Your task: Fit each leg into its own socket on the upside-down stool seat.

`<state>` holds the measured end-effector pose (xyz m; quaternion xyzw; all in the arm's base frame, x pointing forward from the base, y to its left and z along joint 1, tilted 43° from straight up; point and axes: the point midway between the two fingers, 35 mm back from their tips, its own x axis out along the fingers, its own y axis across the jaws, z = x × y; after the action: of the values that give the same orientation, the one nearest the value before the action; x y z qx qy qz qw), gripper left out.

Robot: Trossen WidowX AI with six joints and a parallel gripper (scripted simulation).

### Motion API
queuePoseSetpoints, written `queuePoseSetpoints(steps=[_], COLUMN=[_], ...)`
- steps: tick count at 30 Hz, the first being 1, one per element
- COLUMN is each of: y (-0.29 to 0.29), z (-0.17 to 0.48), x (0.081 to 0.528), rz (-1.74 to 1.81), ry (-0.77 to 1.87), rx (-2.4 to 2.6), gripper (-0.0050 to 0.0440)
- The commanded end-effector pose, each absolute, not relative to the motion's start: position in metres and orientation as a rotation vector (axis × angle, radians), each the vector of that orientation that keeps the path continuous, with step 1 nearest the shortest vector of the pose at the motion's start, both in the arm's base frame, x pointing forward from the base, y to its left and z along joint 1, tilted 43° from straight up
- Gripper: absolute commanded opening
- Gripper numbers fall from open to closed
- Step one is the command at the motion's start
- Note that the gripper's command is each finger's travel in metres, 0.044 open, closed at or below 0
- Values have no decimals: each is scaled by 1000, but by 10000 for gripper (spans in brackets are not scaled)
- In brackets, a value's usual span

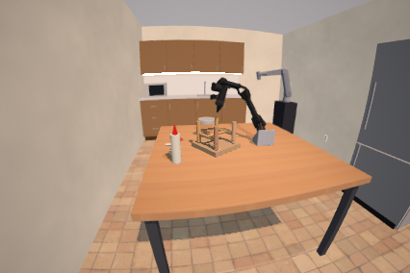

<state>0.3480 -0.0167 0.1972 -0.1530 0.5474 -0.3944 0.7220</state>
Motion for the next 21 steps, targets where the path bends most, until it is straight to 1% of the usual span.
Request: queuePoseSetpoints(steps=[1,21], y=[-21,-45], z=[197,170], x=[350,344], rz=[-881,-881], ry=[1206,1206], rx=[-339,-339], gripper=[0,0])
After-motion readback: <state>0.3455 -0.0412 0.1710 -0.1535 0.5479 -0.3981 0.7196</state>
